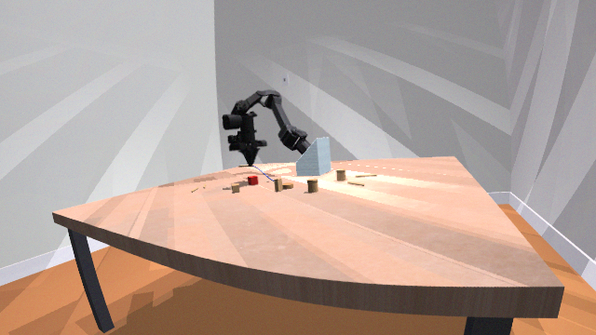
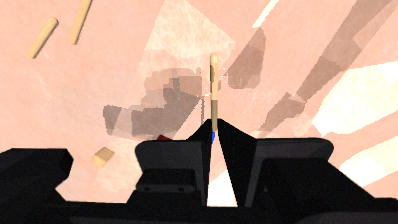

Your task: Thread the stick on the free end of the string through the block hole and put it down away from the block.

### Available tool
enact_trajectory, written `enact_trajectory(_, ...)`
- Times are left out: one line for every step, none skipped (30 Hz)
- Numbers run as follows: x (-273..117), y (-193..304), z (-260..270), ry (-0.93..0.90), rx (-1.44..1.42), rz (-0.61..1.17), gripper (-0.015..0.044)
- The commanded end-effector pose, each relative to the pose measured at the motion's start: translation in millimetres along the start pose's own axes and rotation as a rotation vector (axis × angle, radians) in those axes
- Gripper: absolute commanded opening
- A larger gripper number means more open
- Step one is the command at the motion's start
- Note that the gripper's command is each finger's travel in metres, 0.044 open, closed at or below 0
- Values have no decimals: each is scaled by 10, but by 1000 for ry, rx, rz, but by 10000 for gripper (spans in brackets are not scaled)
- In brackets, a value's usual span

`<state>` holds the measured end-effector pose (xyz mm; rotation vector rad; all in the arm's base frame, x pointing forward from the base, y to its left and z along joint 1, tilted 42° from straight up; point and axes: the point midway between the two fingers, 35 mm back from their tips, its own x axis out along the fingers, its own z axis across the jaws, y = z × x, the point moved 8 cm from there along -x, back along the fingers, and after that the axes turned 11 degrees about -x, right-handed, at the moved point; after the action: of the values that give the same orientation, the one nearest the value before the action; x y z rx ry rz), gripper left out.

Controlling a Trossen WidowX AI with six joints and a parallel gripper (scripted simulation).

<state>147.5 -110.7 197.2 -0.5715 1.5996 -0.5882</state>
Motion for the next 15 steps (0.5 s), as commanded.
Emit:
enact_trajectory(-1,8,35,-2,-68,10,0)
enact_trajectory(-2,10,45,-2,-90,13,0)
enact_trajectory(-2,12,56,-3,-111,15,0)
enact_trajectory(-3,14,67,-3,-133,17,0)
enact_trajectory(-3,17,78,-4,-155,20,0)
enact_trajectory(-4,18,89,-4,-177,22,0)
enact_trajectory(-5,20,99,-4,-200,24,0)
enact_trajectory(-6,22,109,-4,-222,26,0)
enact_trajectory(-7,24,120,-5,-244,28,0)
enact_trajectory(-8,26,130,-5,-266,30,0)
enact_trajectory(-8,28,140,-5,-289,31,0)
enact_trajectory(-9,30,151,-6,-311,33,0)
enact_trajectory(-10,32,161,-6,-333,35,0)
enact_trajectory(-11,35,171,-7,-355,37,0)
enact_trajectory(-12,37,182,-7,-378,39,0)
